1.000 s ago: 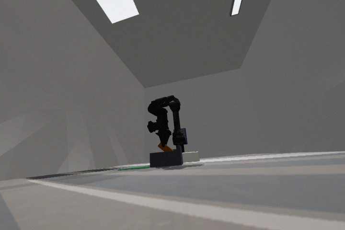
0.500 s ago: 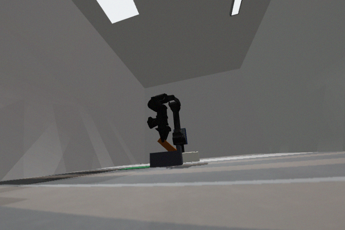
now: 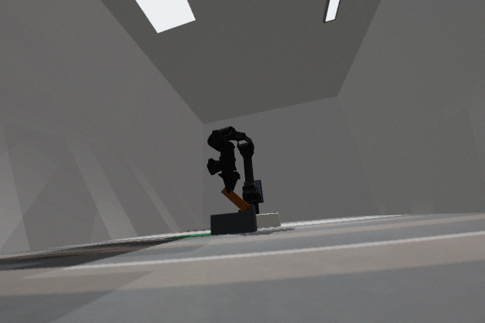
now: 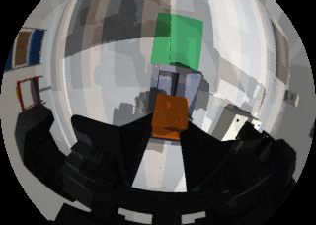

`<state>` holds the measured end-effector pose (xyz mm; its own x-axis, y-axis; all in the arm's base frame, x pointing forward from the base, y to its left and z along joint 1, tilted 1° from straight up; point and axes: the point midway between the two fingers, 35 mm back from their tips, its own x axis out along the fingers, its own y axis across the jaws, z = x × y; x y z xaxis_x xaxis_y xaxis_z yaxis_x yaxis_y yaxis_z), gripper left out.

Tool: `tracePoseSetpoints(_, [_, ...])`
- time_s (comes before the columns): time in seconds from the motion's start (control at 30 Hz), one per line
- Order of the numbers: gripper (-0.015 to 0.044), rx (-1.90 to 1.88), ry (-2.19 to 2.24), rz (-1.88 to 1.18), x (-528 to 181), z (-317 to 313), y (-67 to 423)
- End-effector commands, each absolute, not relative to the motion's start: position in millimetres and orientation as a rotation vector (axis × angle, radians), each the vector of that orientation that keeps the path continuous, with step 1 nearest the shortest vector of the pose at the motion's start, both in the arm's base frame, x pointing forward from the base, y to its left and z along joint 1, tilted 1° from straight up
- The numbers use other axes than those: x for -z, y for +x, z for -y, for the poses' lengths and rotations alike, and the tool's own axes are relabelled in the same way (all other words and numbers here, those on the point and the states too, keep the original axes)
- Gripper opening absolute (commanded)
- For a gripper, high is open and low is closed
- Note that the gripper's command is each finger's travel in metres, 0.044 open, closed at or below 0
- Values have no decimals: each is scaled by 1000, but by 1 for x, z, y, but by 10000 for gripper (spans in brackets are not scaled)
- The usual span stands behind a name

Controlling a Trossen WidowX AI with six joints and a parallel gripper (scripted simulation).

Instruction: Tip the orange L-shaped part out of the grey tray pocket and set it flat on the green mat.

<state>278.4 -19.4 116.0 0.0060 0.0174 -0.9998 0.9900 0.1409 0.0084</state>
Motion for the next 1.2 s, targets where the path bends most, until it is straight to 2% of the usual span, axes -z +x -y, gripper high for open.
tracePoseSetpoints(0.0, [0, 1078, 1127, -1268, -127, 19, 280])
tracePoseSetpoints(0.63, [0, 1078, 1127, -1268, -141, 24, 280])
tracePoseSetpoints(1.17, [0, 1081, 1123, -1265, -134, 90, 281])
